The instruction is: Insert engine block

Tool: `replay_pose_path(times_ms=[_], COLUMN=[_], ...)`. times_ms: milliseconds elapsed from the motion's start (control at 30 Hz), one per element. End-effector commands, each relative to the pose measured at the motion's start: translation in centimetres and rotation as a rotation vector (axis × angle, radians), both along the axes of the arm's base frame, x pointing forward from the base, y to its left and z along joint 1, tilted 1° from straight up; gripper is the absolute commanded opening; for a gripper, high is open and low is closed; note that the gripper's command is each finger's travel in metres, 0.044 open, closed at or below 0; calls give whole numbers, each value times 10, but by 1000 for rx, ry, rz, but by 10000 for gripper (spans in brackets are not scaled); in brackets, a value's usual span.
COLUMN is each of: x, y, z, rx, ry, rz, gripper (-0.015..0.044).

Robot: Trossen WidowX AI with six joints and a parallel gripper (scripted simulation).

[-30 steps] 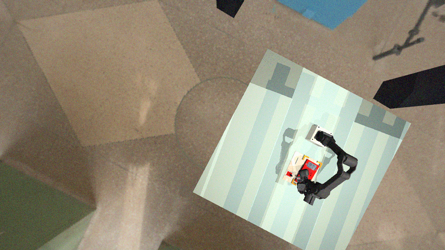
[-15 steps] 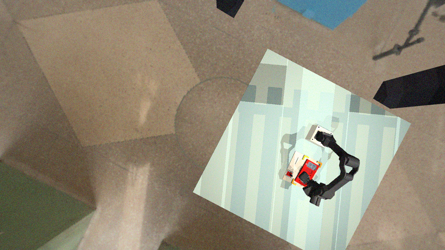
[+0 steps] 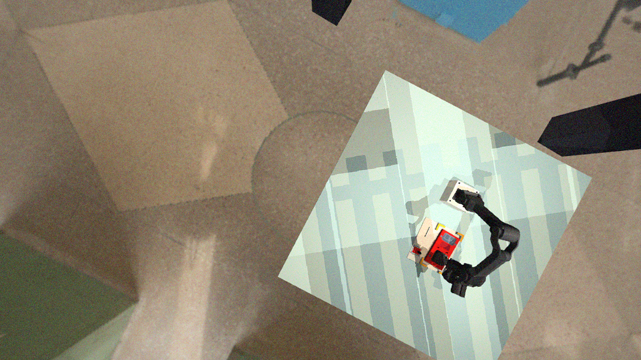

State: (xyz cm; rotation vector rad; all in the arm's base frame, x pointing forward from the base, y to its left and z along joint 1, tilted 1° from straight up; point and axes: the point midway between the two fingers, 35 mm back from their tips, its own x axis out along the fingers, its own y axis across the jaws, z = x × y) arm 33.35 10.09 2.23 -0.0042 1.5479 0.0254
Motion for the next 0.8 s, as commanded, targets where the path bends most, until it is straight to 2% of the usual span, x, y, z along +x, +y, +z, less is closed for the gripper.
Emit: replay_pose_path(times_ms=[0,567,767], x=[-1,-2,-2], y=[1,2,2], z=[-1,-1,-1], rx=[3,2,4], ry=[2,2,3], rz=[17,65,-33], gripper=[158,158,158])
